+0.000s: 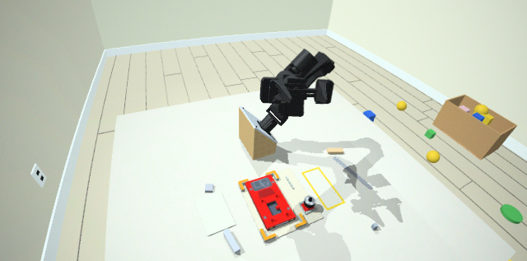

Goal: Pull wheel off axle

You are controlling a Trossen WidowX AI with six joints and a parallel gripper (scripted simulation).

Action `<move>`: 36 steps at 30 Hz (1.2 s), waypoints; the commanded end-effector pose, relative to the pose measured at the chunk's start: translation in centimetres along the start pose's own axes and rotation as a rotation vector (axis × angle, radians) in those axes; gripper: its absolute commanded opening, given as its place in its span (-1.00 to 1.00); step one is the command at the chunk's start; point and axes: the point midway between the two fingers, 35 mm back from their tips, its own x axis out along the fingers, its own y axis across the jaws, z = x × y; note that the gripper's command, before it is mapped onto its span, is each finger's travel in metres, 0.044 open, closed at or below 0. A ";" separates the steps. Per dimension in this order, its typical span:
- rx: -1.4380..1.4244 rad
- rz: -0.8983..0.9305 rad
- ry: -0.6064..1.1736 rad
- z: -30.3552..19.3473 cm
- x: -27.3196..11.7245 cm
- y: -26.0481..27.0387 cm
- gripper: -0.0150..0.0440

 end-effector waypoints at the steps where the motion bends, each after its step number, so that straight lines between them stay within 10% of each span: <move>1: 0.018 0.002 -0.006 0.1 0.1 0.0 0.78; 10: 0.891 0.207 -0.299 7.9 3.5 0.3 0.53; 21: 1.880 0.915 -0.435 19.5 3.3 -1.5 0.53; 36: 2.540 2.140 0.301 27.9 -1.7 -6.6 0.53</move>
